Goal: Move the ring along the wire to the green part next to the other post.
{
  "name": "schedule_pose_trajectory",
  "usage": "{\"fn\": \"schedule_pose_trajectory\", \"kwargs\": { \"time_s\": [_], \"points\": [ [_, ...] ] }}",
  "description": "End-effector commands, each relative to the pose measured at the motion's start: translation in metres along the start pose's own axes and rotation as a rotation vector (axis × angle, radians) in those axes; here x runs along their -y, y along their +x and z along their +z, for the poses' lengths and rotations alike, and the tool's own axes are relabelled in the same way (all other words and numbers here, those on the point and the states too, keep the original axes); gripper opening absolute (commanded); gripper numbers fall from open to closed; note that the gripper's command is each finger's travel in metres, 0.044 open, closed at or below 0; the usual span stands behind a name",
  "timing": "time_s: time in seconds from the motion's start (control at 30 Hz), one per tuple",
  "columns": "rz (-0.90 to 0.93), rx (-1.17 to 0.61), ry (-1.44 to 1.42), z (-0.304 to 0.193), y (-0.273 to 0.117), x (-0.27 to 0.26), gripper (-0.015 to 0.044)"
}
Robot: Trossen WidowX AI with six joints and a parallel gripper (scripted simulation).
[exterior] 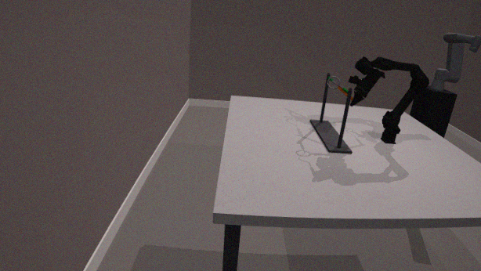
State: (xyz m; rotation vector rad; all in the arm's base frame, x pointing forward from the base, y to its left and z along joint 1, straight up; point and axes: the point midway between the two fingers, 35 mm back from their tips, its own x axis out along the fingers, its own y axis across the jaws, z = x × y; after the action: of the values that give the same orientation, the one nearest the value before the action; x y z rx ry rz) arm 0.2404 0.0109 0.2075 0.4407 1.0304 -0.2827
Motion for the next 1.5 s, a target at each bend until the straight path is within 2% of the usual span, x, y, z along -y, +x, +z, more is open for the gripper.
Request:
{"fn": "schedule_pose_trajectory", "kwargs": {
  "time_s": [0.0, 0.3, 0.67, 1.47],
  "points": [
    [-0.017, -0.064, 0.074, 0.001, -0.009, -0.014, -0.015],
    [-0.039, -0.114, 0.191, 0.003, -0.017, -0.041, -0.015],
    [-0.035, -0.108, 0.099, 0.004, -0.017, -0.038, -0.015],
    [0.011, -0.088, -0.569, 0.022, -0.015, 0.025, -0.015]
  ]
}}
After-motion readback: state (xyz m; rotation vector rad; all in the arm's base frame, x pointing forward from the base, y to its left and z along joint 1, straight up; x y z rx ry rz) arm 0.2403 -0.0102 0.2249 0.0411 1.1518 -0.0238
